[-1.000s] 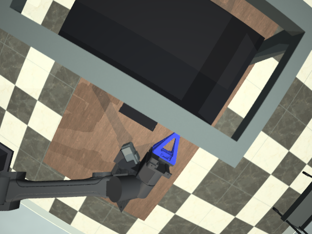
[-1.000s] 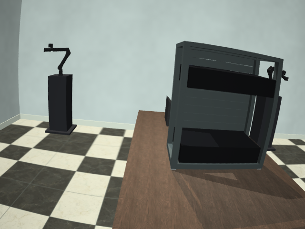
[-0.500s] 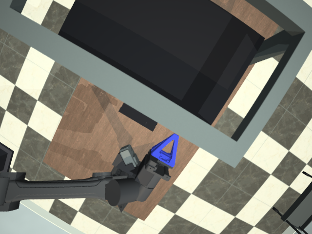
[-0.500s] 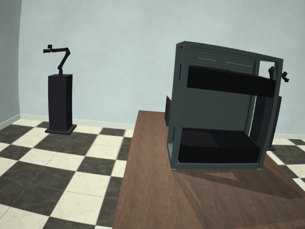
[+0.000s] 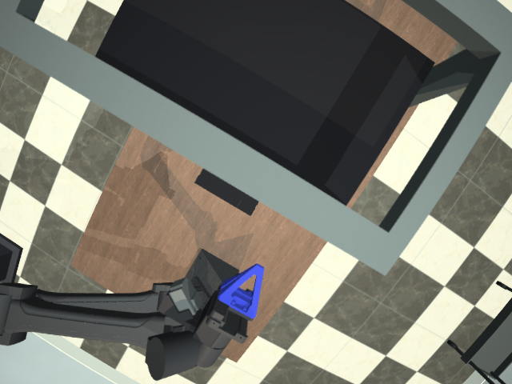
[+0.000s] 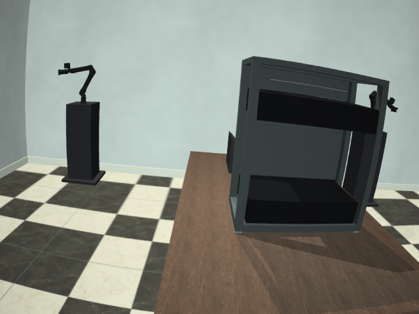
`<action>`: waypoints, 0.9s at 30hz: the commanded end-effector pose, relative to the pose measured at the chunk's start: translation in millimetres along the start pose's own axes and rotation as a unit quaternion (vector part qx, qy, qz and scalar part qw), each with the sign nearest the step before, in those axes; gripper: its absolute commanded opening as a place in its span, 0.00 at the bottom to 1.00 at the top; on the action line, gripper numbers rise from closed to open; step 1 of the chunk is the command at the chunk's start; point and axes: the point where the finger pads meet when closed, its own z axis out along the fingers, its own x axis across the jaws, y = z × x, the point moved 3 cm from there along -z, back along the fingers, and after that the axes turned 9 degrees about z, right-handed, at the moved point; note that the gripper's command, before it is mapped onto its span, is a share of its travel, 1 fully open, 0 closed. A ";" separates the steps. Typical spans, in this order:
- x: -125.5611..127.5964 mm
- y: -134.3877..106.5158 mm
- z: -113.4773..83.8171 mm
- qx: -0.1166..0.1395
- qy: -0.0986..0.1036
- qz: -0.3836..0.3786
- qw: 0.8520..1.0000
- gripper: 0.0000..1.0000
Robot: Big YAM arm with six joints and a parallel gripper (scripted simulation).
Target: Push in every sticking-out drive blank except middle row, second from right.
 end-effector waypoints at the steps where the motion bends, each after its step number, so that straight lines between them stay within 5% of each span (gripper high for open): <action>1: 13.3 -3.8 4.2 0.000 0.014 0.014 1.000 0.00; 27: 8.7 -2.7 0.9 0.001 0.008 0.010 1.000 0.00</action>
